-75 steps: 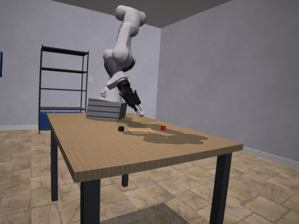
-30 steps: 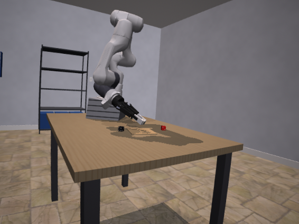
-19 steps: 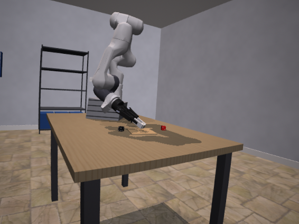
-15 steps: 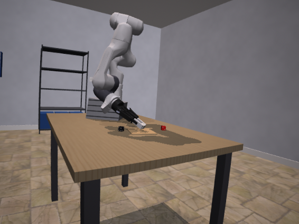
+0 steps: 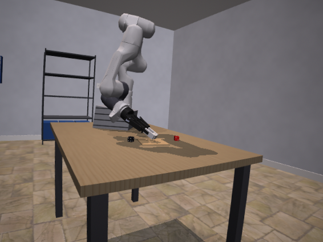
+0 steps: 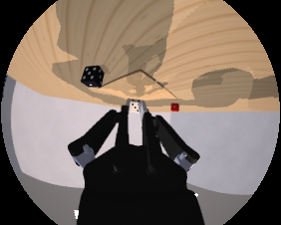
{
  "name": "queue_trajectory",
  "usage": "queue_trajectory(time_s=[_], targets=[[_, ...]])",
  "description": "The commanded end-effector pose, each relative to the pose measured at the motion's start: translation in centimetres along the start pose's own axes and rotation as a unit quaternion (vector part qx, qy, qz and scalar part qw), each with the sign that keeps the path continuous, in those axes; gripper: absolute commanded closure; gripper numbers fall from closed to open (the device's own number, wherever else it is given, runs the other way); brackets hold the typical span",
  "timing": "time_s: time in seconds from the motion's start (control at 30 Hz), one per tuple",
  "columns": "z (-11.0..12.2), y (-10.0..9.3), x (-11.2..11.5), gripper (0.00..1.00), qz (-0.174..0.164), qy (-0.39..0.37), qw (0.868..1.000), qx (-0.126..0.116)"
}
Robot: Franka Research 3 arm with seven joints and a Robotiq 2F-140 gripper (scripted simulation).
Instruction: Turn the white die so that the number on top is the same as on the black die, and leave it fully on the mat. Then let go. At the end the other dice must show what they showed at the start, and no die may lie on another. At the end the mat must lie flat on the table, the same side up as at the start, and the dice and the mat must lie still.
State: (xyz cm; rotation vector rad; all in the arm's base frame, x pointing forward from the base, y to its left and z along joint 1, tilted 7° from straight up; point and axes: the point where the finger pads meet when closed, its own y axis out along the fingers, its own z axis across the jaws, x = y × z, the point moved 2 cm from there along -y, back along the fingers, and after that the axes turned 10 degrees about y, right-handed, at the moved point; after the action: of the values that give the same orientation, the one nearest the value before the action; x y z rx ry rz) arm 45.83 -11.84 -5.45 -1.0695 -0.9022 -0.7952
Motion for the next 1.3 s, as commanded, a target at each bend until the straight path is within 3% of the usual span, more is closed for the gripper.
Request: queue_trajectory(time_s=[0.0,1.27], targets=[[0.02,0.16,0.08,0.87,-0.002,-0.003,1.0,0.0],[-0.11,0.56,-0.66,0.87,-0.002,-0.003,1.0,0.0]])
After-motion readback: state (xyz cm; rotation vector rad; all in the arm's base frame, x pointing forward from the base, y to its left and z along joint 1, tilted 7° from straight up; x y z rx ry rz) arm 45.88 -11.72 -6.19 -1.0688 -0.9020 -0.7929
